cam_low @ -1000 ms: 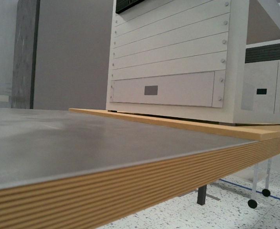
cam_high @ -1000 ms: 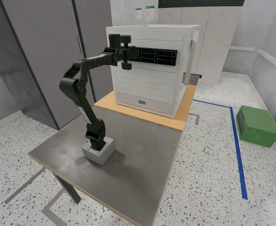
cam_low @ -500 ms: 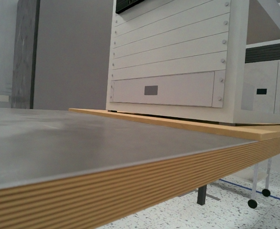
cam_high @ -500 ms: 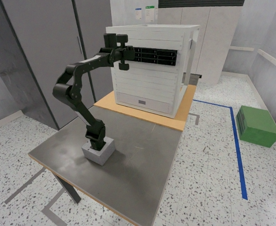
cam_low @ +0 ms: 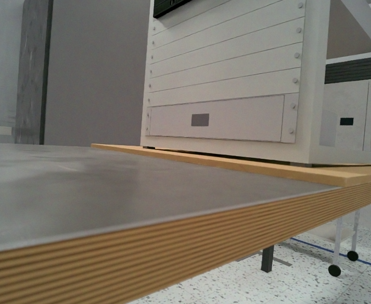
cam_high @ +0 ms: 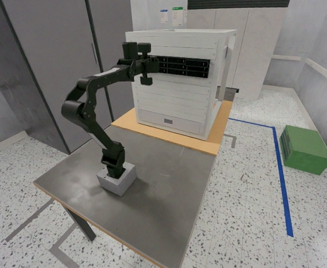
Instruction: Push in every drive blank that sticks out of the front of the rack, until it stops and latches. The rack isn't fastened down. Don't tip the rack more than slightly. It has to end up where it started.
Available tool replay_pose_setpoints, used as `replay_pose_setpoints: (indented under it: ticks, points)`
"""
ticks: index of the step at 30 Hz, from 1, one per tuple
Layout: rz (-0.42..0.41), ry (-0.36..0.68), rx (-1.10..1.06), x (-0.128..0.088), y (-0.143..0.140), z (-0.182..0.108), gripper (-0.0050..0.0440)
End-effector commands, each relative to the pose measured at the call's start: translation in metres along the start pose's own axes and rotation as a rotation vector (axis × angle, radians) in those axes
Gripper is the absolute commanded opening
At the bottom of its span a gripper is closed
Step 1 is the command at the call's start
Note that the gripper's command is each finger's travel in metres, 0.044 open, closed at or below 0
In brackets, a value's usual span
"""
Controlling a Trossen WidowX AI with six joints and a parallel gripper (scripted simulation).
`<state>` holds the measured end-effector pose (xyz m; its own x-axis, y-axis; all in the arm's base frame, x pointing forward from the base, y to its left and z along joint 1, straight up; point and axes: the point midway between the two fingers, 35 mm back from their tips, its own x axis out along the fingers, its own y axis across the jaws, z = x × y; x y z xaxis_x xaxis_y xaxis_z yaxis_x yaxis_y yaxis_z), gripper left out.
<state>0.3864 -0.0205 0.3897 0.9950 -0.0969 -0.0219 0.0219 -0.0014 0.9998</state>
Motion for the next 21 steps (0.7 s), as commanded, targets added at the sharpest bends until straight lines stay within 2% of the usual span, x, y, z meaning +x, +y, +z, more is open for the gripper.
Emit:
replay_pose_setpoints:
  ticks: [1,8,14,21]
  points:
    - [0.02,0.001,0.003,-0.011,-0.007,-0.002,-0.005]
    - [0.02,0.001,0.003,-0.012,-0.012,-0.003,-0.005]
    - [0.02,0.001,0.003,0.003,-0.012,-0.003,-0.005]
    - [0.02,0.001,0.003,0.005,-0.012,-0.003,-0.005]
